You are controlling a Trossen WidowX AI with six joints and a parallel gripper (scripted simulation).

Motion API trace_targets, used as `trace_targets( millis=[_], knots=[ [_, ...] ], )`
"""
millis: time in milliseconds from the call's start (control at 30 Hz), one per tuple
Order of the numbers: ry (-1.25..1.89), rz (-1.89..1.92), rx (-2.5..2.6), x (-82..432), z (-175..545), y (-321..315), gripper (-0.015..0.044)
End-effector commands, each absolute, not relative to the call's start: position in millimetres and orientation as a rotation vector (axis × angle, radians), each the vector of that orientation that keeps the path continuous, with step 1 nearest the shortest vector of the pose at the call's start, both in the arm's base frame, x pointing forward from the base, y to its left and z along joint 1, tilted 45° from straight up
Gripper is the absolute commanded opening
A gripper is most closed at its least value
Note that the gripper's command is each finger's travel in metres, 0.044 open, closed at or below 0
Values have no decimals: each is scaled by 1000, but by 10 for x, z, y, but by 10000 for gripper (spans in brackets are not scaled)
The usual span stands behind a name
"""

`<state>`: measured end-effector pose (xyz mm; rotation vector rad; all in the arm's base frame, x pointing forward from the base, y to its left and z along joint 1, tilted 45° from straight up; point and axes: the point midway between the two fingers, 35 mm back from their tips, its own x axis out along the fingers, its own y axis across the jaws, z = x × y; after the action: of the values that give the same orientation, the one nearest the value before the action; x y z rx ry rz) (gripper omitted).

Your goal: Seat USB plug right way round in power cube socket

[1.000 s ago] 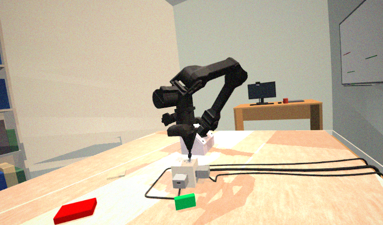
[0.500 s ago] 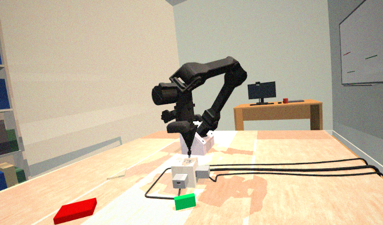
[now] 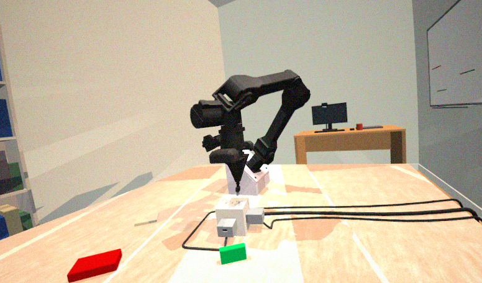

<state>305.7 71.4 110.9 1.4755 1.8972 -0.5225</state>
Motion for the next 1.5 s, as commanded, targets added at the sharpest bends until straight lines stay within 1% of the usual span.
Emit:
trace_targets(
  millis=[0,700,1467],
  knots=[
    [1897,-495,1456,3058,1109,714,0],
    [1844,19,1101,3052,1102,722,0],
    [1673,539,673,3052,1102,722,0]
  ],
)
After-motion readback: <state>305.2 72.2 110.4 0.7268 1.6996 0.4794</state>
